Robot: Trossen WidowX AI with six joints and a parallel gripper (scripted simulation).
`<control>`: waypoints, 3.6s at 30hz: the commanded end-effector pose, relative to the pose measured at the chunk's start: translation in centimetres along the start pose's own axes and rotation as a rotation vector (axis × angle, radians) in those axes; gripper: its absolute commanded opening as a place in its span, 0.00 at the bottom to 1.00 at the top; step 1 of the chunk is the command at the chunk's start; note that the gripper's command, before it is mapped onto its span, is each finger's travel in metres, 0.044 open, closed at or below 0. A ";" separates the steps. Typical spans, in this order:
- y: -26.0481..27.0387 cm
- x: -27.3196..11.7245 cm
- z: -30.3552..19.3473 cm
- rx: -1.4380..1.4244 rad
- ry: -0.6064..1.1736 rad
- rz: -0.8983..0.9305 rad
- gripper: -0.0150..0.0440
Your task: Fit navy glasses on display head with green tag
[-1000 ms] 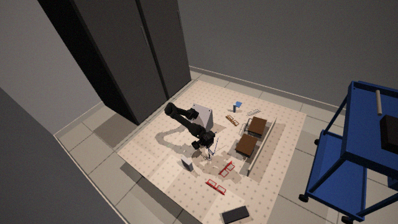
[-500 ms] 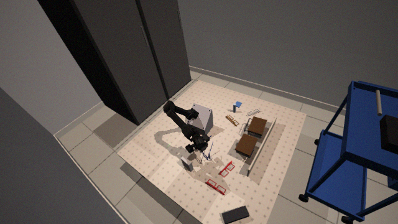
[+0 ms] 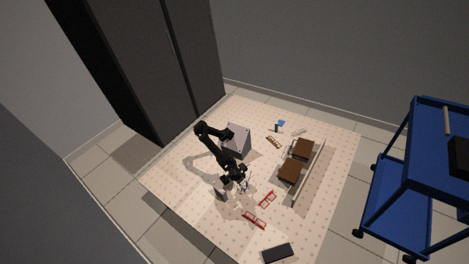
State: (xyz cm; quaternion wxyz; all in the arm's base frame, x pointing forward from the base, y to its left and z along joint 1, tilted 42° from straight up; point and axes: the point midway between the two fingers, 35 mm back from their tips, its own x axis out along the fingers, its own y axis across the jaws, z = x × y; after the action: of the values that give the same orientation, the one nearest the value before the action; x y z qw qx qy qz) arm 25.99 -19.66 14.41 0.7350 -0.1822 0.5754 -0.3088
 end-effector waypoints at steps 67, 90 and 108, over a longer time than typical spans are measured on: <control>-2.2 0.1 -4.2 -0.007 -0.003 0.001 0.25; -2.2 0.1 -4.3 -0.007 -0.003 0.001 0.25; -2.2 -0.2 -3.4 -0.006 -0.004 0.001 0.25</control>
State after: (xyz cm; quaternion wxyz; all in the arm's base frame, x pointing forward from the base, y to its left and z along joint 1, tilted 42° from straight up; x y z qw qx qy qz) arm 21.94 -20.95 14.50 0.7344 -0.1852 0.5784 -0.3030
